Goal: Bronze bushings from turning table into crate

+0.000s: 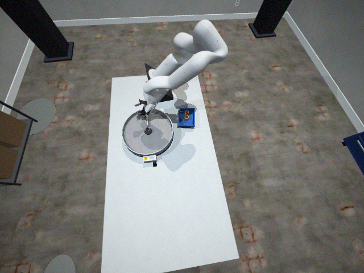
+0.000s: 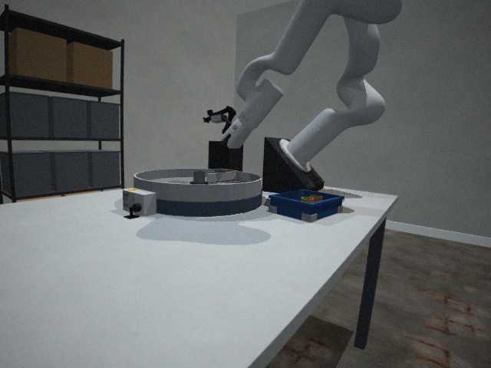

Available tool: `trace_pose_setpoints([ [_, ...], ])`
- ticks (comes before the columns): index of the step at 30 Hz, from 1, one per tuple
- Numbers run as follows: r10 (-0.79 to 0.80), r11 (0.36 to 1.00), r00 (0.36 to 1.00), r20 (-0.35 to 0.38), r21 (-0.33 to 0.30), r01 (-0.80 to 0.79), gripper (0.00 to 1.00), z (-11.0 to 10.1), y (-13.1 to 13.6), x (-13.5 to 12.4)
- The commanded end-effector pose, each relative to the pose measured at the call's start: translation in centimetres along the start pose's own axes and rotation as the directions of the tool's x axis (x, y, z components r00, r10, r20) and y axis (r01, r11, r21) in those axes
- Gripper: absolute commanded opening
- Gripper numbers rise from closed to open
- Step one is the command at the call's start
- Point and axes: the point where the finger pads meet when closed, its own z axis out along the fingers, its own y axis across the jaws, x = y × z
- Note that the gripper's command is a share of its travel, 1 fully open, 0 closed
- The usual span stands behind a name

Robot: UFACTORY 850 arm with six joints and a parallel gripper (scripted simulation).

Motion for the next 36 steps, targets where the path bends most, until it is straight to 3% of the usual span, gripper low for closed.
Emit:
trace_pose_setpoints([
  [1,0.004,1.0,1.0,-0.015,0.002,-0.004,0.1,0.0,0.1,0.0],
  [19,0.005,1.0,1.0,-0.016,0.001,-0.005,0.1,0.0,0.1,0.0],
  [26,0.005,1.0,1.0,-0.016,0.001,-0.005,0.1,1.8,0.1,-1.4],
  [36,0.005,1.0,1.0,-0.016,0.001,-0.005,0.1,1.8,0.1,-1.4],
])
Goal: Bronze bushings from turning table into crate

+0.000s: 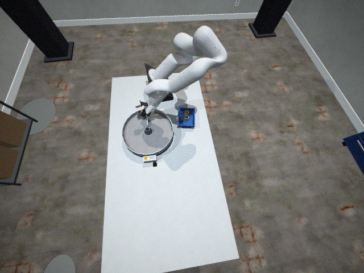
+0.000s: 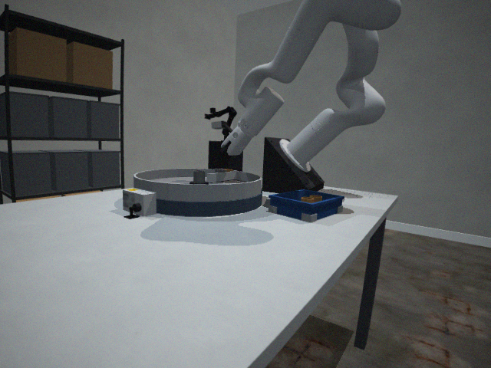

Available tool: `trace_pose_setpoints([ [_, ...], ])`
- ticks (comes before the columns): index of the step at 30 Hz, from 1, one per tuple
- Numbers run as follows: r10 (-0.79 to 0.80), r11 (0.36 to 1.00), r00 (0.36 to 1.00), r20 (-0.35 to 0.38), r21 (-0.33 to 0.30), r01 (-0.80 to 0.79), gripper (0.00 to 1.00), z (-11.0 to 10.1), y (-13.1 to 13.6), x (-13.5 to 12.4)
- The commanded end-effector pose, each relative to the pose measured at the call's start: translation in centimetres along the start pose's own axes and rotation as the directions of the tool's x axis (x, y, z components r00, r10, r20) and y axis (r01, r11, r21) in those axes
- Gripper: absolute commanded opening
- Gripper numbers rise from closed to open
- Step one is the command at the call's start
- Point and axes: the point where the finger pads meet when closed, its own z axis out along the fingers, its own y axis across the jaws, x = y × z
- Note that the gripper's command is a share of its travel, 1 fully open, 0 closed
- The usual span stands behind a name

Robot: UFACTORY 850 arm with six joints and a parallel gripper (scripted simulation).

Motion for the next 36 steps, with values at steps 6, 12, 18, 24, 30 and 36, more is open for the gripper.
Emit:
trace_pose_setpoints([
  [6,0.0,1.0,1.0,-0.001,0.001,0.0,0.1,0.2,0.0,-0.2],
  [12,0.0,1.0,1.0,-0.001,0.001,0.0,0.1,0.6,0.0,-0.5],
  [18,0.0,1.0,1.0,-0.001,0.001,0.0,0.1,0.6,0.0,-0.5],
  [24,0.0,1.0,1.0,-0.001,0.001,0.0,0.1,0.7,0.0,-0.5],
  [30,0.0,1.0,1.0,-0.001,0.001,0.0,0.1,1.1,0.0,-0.9],
  [36,0.0,1.0,1.0,-0.001,0.001,0.0,0.1,1.5,0.0,-1.3],
])
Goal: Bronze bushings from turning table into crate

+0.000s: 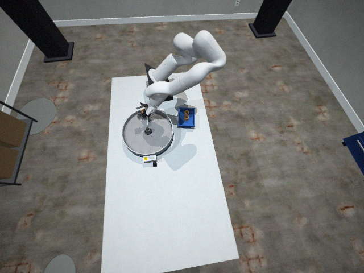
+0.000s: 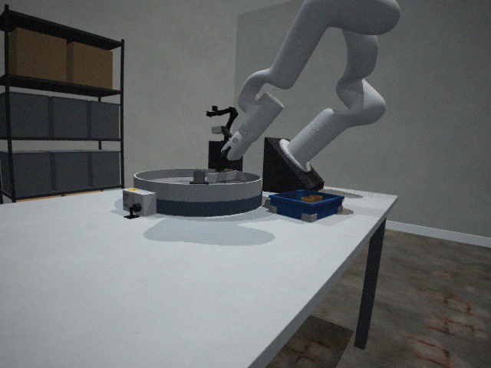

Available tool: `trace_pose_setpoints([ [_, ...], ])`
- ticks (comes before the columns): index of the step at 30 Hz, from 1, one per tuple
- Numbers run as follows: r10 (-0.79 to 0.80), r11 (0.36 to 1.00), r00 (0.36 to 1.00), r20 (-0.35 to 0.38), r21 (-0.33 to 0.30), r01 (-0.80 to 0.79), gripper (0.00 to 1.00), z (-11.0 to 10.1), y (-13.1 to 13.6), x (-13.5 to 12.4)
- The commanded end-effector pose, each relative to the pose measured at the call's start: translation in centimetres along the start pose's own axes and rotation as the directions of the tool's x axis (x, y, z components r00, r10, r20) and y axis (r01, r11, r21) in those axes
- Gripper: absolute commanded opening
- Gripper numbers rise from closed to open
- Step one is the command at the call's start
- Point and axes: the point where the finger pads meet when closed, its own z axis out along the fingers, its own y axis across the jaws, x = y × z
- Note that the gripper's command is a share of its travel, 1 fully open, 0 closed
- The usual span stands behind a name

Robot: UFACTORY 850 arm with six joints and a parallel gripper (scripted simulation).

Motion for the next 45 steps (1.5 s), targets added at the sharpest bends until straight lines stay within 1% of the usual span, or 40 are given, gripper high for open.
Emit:
trace_pose_setpoints([
  [1,0.001,1.0,1.0,-0.001,0.001,-0.001,0.1,0.15,-0.07,-0.08],
  [11,0.001,1.0,1.0,-0.001,0.001,-0.001,0.1,0.15,-0.07,-0.08],
  [12,0.001,1.0,1.0,-0.001,0.001,-0.001,0.0,0.15,-0.07,-0.08],
  [45,0.001,1.0,1.0,-0.001,0.001,-0.001,0.0,0.15,-0.07,-0.08],
])
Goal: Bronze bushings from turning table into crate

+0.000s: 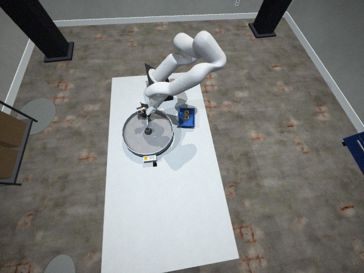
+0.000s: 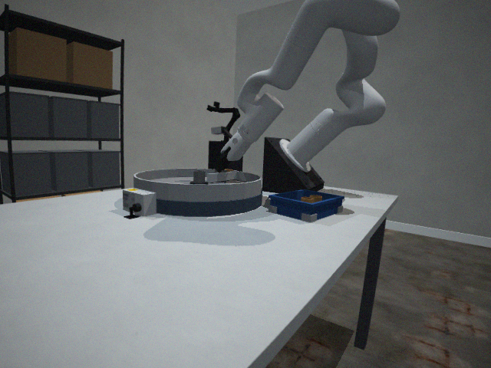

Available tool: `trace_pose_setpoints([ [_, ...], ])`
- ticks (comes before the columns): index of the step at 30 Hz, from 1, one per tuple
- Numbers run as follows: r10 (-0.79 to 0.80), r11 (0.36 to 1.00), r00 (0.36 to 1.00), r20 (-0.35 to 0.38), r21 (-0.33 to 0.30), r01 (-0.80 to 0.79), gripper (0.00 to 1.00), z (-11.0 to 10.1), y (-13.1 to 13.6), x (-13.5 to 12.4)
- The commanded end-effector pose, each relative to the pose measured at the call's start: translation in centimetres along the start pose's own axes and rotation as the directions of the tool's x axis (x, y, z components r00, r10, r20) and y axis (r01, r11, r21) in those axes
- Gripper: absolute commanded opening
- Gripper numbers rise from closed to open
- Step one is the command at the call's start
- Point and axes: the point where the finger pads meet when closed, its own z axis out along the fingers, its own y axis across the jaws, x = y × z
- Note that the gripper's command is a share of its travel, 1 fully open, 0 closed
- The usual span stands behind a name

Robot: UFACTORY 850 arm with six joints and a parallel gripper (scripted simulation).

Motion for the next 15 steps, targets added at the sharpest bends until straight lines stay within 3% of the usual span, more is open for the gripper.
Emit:
trace_pose_setpoints([
  [1,0.0,1.0,1.0,0.0,0.0,0.0,0.0,-0.02,0.0,0.03],
  [15,0.0,1.0,1.0,0.0,0.0,0.0,0.0,-0.15,0.0,0.14],
])
